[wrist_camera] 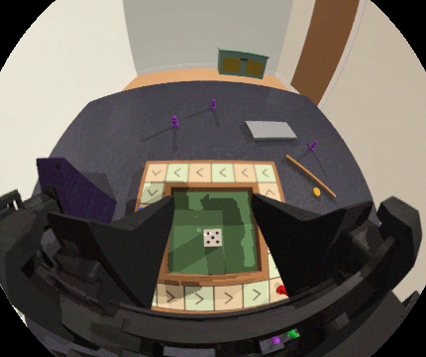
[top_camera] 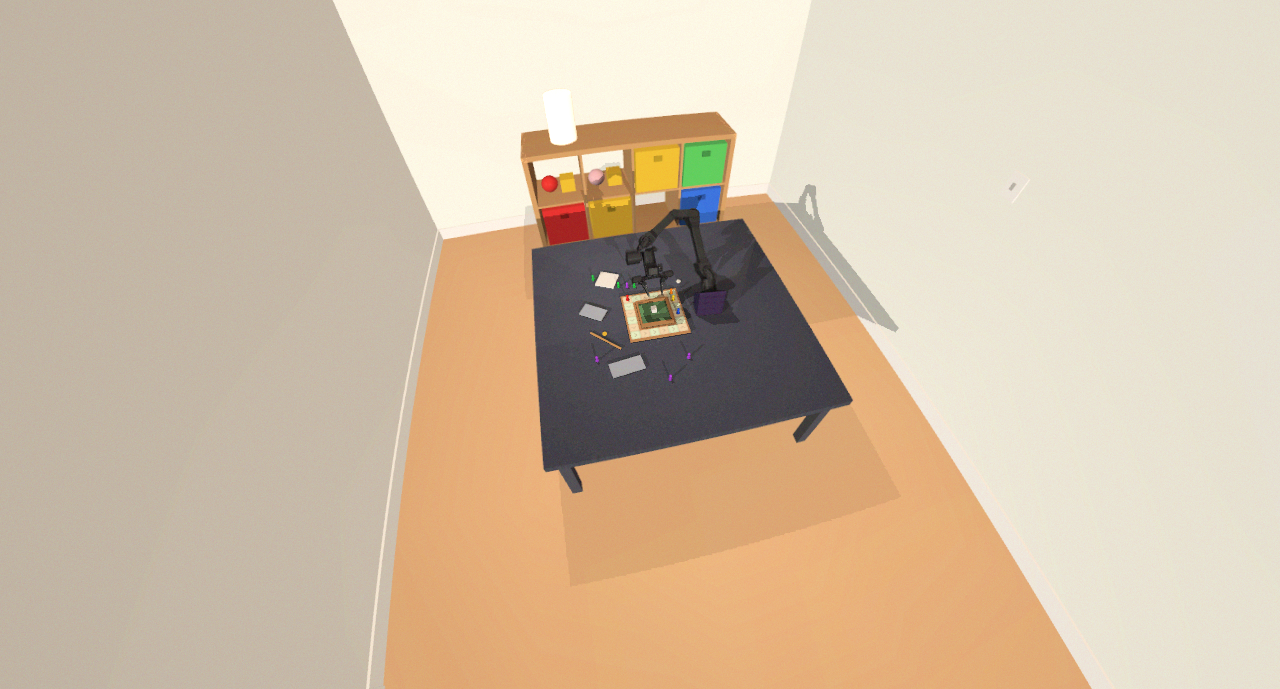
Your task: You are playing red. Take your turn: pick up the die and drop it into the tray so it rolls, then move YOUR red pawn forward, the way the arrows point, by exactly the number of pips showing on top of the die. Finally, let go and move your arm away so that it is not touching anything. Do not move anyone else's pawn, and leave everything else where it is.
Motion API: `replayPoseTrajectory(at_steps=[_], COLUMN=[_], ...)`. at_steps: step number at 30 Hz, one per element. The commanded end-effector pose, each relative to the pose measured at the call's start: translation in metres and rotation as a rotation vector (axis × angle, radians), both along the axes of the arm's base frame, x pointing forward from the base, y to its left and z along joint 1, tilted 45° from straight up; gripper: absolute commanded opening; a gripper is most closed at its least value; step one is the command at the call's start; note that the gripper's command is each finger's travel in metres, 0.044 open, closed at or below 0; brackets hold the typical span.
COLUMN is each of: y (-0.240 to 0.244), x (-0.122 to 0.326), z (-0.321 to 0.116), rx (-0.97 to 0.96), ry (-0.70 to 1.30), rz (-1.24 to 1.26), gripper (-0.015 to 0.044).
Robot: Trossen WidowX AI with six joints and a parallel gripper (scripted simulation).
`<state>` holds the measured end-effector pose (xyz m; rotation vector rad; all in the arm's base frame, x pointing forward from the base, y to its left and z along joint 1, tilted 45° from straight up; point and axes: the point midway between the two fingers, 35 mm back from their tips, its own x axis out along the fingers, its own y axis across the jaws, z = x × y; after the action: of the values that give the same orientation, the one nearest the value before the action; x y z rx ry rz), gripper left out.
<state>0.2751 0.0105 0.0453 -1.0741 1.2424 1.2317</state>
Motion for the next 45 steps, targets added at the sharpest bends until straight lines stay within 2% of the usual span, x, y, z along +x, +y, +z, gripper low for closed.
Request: replayPoseTrajectory(at_steps=[1,3,4,8,10,12,16,17,18,20,27,30,34,45], y=[0.009,0.009,0.008,0.000,-0.002,-0.002,-0.001,0.000,0.000,-0.003,-0.055,-0.085,-0.110,-0.113], x=[0.004,0.003,0.002,-0.005,-0.003,0.000,0.001,-0.006,-0.006,0.001,0.065,0.087,0.102,0.105], z=[0.013,0.011,0.006,-0.023,-0.030,-0.032,-0.032,-0.035,-0.035,-0.033,-0.005,0.010,0.023,0.024], rx=[0.007,-0.008,-0.056,-0.464,-0.685,-0.821,-0.837,-0.750,-0.750,-0.759,-0.810,-0.802,-0.783,-0.781], ry=[-0.014,-0.006,0.017,0.111,0.092,0.055,0.049,0.090,0.090,0.061,-0.261,-0.413,-0.537,-0.543], rz=[-0.004,-0.006,-0.010,-0.011,0.017,0.044,0.048,0.047,0.047,-0.029,-0.857,-1.224,-1.504,-1.518], gripper=[0.0394,0.0440,0.0440,0.0440,0.0440,0.0440,0.0440,0.0440,0.0440,0.0387,0.0204,0.0200,0.0200,0.0200])
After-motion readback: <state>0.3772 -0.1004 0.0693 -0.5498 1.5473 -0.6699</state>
